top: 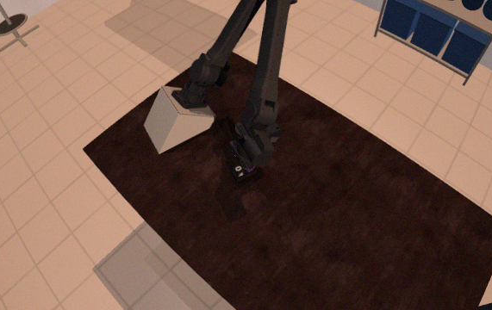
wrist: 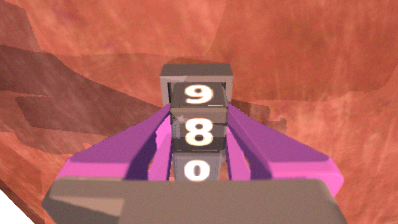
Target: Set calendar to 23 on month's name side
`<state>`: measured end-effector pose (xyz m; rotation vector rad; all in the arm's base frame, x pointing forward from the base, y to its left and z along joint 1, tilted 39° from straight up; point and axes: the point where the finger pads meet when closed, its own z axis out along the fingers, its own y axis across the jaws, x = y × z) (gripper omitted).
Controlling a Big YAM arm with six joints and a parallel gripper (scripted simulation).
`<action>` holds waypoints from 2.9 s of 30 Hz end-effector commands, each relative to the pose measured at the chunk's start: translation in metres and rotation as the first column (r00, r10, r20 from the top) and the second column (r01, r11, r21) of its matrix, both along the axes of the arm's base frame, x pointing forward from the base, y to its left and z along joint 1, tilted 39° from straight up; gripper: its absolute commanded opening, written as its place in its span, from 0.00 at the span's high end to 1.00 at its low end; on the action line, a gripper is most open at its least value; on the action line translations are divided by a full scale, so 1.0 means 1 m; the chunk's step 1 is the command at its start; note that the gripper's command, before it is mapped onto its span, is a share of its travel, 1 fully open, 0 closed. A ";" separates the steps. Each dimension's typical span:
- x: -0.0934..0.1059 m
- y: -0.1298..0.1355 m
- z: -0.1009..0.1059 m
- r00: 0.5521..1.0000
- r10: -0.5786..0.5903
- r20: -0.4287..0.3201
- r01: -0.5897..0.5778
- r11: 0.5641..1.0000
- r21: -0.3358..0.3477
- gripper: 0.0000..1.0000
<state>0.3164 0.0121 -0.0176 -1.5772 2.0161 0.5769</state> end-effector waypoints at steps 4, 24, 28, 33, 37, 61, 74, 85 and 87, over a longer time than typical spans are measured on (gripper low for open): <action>0.003 0.000 -0.002 1.000 -0.006 -0.002 0.006 1.000 0.006 0.74; 0.004 0.001 -0.003 1.000 -0.004 -0.001 0.004 1.000 0.006 0.74; 0.003 0.001 -0.003 1.000 -0.006 -0.002 0.006 1.000 0.006 0.74; 0.003 0.001 -0.003 1.000 -0.005 -0.002 0.005 1.000 0.006 0.74; 0.003 0.001 -0.003 1.000 -0.005 -0.002 0.005 1.000 0.006 0.74; 0.003 0.001 -0.003 1.000 -0.005 -0.002 0.005 1.000 0.006 0.74; 0.003 0.001 -0.003 1.000 -0.005 -0.002 0.005 1.000 0.006 0.66; 0.003 0.001 -0.003 1.000 -0.005 -0.002 0.005 1.000 0.006 0.54; 0.003 0.001 -0.003 1.000 -0.005 -0.002 0.005 1.000 0.006 0.54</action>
